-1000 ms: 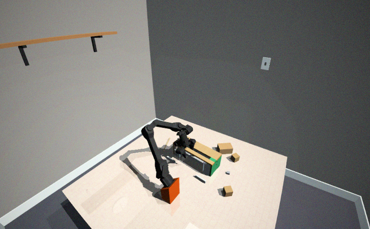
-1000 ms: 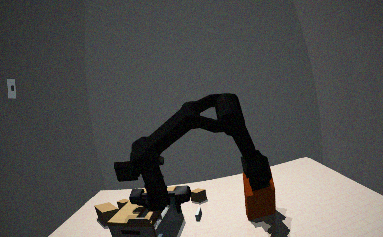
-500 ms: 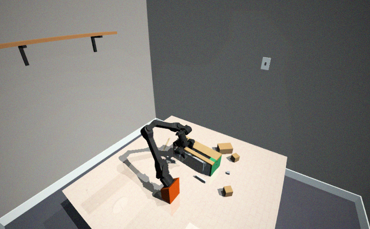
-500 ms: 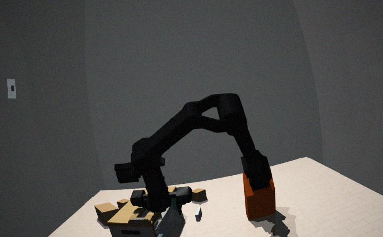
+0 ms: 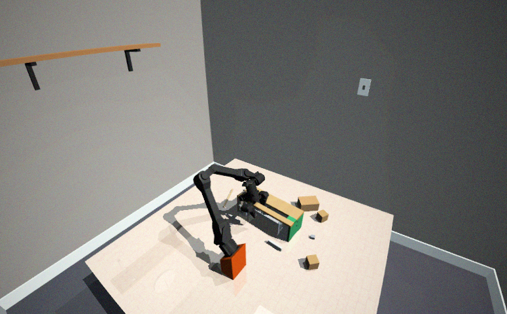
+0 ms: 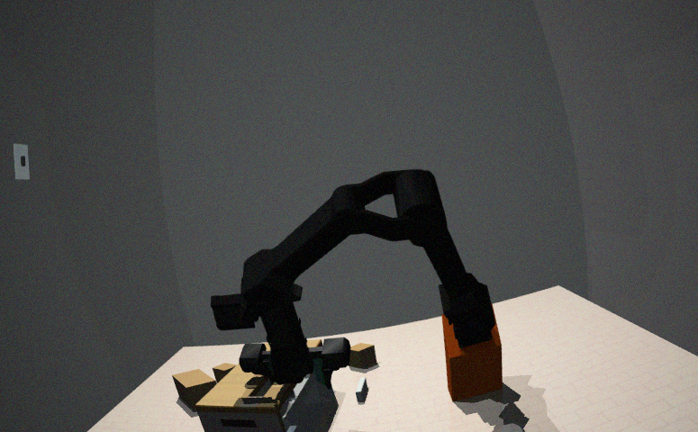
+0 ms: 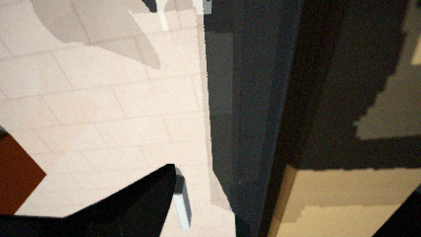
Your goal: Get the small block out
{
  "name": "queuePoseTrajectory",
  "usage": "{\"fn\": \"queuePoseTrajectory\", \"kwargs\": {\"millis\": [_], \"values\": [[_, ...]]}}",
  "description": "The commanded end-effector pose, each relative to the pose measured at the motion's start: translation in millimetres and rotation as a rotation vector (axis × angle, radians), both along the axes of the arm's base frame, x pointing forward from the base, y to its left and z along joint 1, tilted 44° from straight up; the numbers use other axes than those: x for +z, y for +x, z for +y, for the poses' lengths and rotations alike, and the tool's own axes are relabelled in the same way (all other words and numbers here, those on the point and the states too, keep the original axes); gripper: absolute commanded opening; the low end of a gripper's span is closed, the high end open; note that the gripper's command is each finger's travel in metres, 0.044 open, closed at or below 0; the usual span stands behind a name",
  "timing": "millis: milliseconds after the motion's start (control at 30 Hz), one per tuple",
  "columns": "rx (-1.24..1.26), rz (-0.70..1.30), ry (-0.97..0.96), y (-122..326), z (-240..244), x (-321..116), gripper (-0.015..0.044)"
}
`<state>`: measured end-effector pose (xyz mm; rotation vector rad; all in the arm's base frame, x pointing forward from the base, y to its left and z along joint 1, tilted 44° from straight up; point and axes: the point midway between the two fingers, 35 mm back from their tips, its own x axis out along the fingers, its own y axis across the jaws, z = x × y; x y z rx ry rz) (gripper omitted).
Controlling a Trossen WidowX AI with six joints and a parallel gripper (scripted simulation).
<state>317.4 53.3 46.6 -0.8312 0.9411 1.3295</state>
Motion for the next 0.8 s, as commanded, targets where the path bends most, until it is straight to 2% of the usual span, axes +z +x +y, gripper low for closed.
{"fn": "queuePoseTrajectory", "kwargs": {"millis": [0, 767], "values": [[0.001, 0.005, -0.001, -2.3, -4.6, -5.4, 0.04], [0.001, 0.005, -0.001, -2.6, -4.0, -4.8, 0.04]]}}
